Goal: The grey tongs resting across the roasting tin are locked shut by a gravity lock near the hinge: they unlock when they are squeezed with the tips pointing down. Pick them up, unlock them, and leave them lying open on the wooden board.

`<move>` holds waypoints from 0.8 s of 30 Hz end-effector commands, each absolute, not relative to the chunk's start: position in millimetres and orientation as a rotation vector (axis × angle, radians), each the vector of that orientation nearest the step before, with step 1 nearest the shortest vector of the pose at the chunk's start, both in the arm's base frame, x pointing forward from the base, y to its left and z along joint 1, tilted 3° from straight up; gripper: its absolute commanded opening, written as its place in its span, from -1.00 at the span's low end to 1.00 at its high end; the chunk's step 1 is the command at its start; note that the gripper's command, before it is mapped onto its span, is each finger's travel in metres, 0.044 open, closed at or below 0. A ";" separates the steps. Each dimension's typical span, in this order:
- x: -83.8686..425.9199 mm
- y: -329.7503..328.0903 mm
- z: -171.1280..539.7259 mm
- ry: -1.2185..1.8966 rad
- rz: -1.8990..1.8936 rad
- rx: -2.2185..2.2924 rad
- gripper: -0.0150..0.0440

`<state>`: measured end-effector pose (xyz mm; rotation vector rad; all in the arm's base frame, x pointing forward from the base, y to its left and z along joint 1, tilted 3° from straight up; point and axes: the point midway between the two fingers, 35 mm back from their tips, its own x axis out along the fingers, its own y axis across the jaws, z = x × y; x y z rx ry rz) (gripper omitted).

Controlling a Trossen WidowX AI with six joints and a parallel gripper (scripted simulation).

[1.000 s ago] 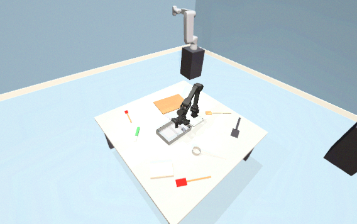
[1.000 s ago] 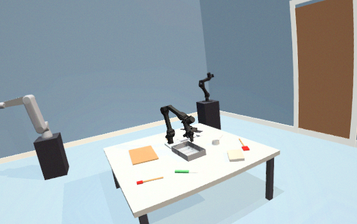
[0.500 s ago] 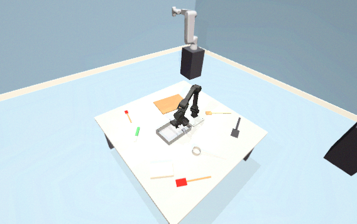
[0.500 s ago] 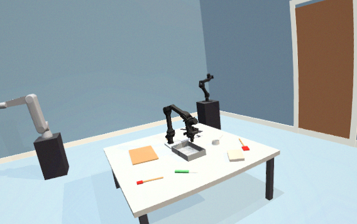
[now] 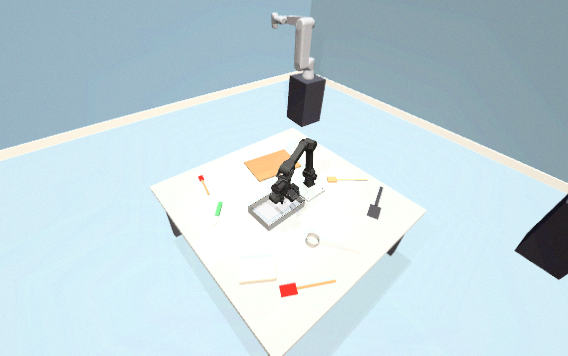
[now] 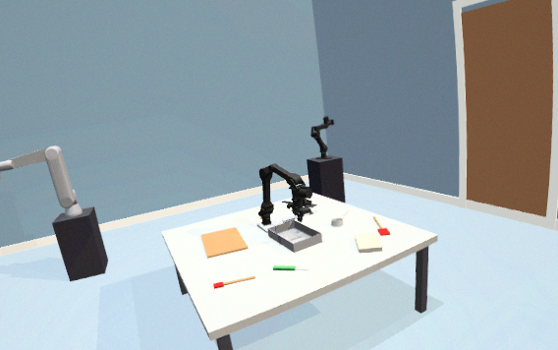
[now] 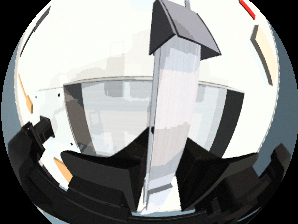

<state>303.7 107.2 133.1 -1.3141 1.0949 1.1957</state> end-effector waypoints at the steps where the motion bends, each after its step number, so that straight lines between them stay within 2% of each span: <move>1: 303.7 107.2 134.6 1.111 1.217 -1.301 -1.00; 10: 306.3 99.1 132.8 1.134 1.185 -1.273 -1.00; 24: 324.1 29.5 127.0 1.269 0.958 -1.038 -1.00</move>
